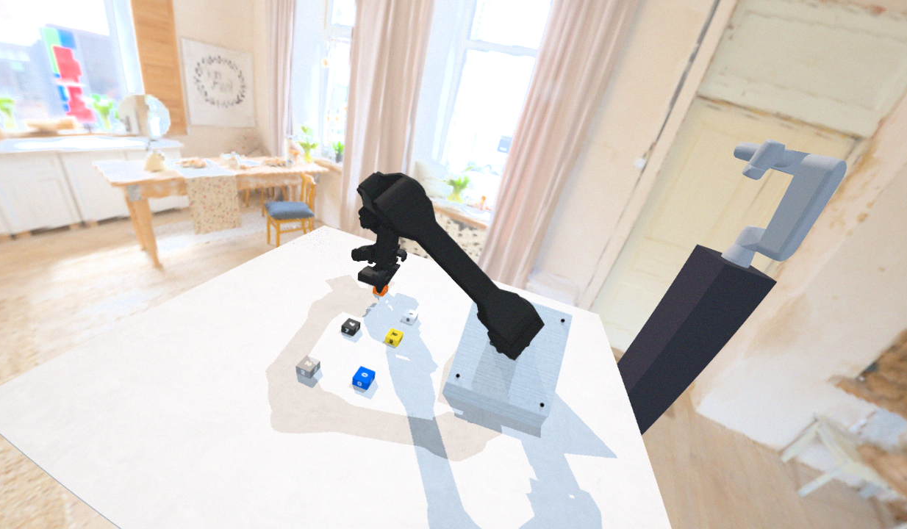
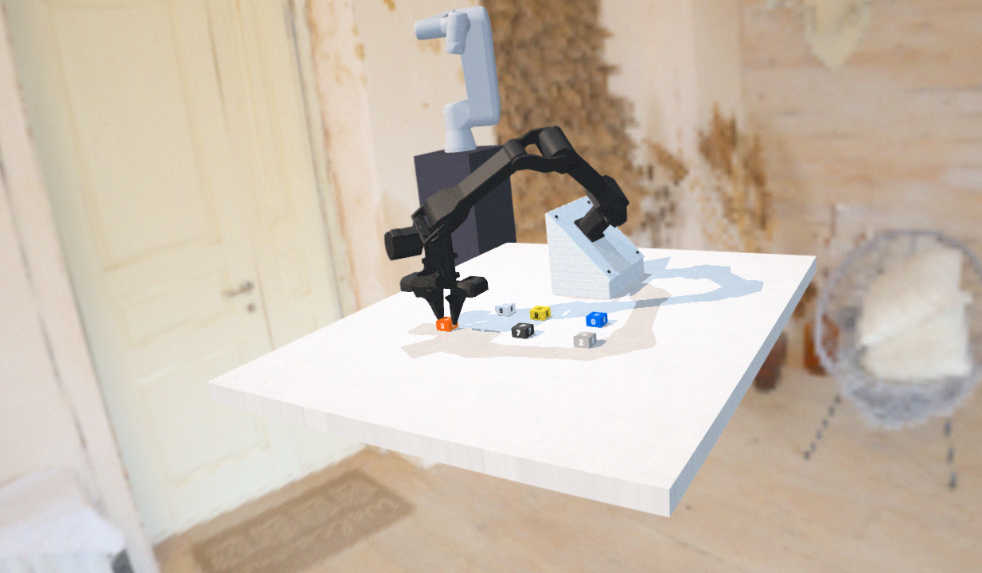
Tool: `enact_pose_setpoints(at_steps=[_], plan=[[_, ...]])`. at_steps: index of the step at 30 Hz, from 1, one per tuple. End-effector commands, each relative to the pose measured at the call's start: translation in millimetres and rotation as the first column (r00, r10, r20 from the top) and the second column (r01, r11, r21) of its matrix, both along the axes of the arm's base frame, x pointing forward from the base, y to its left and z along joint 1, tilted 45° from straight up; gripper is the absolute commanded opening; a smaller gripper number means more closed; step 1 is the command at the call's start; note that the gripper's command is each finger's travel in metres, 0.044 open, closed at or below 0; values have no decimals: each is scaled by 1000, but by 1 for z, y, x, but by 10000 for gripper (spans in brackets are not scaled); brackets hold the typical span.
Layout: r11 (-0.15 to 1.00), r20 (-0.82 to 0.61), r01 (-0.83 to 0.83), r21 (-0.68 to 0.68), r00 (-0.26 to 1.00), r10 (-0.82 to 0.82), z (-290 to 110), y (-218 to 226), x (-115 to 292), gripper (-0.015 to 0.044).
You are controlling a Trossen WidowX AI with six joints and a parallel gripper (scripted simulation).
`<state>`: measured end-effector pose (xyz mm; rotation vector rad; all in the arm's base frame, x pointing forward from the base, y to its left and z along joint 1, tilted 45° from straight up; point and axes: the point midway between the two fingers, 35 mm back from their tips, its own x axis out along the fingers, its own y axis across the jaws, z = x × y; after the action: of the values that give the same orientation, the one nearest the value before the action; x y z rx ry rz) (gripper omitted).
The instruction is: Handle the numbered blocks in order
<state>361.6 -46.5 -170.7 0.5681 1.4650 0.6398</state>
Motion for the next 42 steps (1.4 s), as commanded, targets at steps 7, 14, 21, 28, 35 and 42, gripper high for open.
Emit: enact_pose_setpoints(at_steps=[7, 14, 21, 28, 35, 42], plan=[[1000, -3, 5, 2, 1000, -5, -1, 0, 0, 120], [1000, -3, 5, 2, 1000, -5, -1, 0, 0, 120], [1000, -3, 5, 2, 1000, -5, -1, 0, 0, 304], [1000, -3, 5, 2, 1000, -5, 1, -2, 0, 400], [1000, -3, 5, 0, 1000, -5, 25, -26, 0, 400], [1000, -4, 5, -4, 1000, -5, 80, -81, 0, 242]])
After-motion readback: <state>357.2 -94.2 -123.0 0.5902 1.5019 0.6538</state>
